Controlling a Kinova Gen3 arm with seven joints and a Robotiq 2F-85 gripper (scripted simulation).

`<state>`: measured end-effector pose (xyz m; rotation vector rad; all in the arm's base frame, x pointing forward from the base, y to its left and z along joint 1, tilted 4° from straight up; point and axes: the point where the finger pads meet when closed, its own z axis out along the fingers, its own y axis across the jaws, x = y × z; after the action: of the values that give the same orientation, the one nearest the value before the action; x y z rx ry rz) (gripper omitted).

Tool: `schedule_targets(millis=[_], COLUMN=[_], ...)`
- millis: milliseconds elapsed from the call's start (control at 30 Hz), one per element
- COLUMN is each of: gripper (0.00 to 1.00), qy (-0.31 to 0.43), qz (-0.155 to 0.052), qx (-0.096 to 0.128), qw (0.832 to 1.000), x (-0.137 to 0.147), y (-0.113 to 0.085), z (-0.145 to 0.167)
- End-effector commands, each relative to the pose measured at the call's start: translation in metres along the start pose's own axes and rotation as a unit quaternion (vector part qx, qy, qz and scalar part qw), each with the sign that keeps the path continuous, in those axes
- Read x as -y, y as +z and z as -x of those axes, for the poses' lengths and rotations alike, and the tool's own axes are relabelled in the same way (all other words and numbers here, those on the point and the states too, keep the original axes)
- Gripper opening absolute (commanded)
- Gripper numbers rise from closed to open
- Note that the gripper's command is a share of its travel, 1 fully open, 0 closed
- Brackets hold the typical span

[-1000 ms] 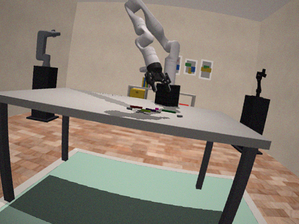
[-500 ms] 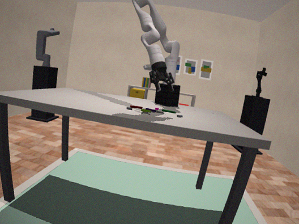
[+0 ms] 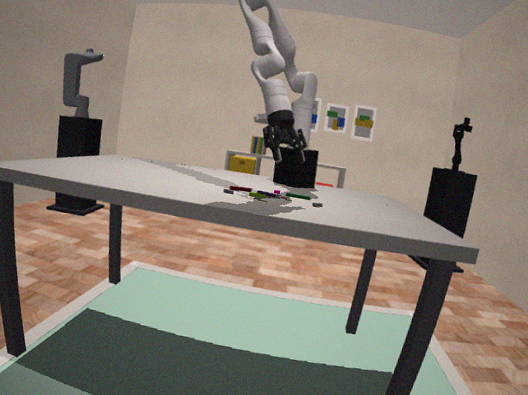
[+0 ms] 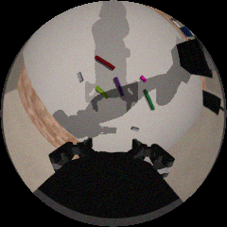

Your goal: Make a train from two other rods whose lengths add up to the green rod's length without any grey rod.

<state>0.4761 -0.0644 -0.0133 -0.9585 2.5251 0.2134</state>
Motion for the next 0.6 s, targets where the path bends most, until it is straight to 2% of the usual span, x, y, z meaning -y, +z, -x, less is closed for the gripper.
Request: schedule_targets(millis=[0, 267, 300, 567], gripper=[1.0, 1.0, 1.0, 1.0], qy=[-0.007, -0.007, -0.005, -0.005], qz=[-0.001, -0.001, -0.004, -0.004], qx=[-0.006, -0.006, -0.02, -0.02], qw=[1.0, 1.0, 1.0, 1.0], x=[-0.003, -0.003, -0.0055, -0.0055], y=[-0.0002, -0.0002, 0.0007, 0.0007], z=[0.0026, 0.0026, -0.0015, -0.0015])
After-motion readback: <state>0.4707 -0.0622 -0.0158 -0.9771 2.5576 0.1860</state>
